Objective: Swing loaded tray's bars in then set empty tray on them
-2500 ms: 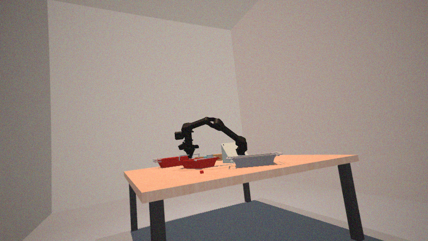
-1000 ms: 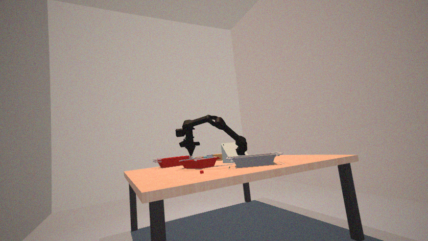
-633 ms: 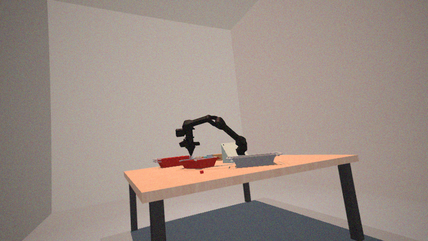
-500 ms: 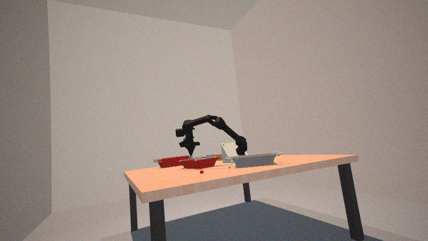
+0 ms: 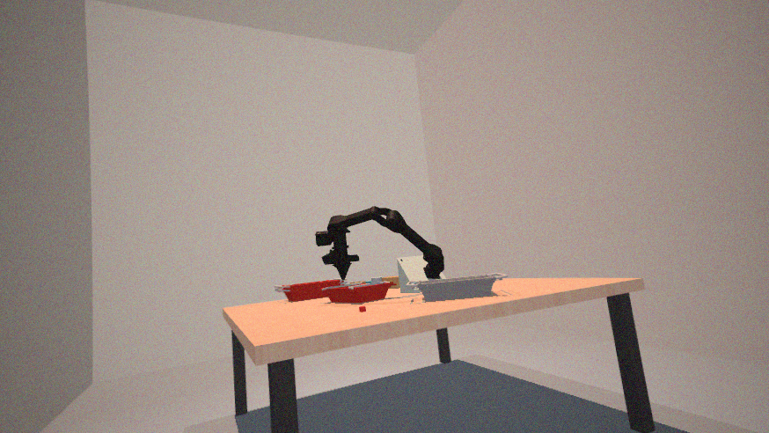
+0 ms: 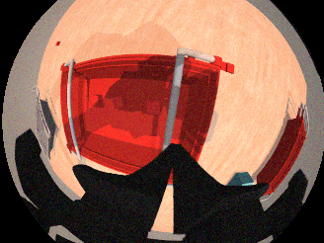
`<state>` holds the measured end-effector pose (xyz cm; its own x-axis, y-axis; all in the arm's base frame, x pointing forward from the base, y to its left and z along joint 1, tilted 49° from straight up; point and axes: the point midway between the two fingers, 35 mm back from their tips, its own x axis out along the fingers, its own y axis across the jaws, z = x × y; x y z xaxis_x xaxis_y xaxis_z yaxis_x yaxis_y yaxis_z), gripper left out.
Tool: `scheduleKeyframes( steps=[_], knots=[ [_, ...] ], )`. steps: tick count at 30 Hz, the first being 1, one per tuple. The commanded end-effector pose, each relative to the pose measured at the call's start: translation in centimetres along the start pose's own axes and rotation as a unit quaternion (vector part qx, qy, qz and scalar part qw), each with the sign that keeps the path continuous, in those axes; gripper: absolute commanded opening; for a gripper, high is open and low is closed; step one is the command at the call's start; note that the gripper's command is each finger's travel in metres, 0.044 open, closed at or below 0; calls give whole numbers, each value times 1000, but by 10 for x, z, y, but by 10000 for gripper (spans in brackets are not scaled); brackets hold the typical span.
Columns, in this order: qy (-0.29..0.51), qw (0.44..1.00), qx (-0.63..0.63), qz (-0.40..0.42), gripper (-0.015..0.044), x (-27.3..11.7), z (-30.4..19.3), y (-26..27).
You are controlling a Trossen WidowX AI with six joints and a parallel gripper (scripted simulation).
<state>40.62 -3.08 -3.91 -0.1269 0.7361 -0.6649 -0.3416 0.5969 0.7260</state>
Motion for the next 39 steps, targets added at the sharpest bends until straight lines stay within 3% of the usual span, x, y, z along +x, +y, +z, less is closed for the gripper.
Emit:
scheduleKeyframes(
  steps=[1, 26, 33, 37, 39],
  knots=[
    [0, 1000, 0, 0, 0, 0, 0, 0],
    [0, 1000, 0, 0, 0, 0, 0, 0],
    [0, 1000, 3, 0, 184, -2, 0, 0],
    [-3, 999, 38, 4, 289, -25, -1, 0],
    [5, 1000, -6, 3, 341, -9, 5, 14]
  ],
)
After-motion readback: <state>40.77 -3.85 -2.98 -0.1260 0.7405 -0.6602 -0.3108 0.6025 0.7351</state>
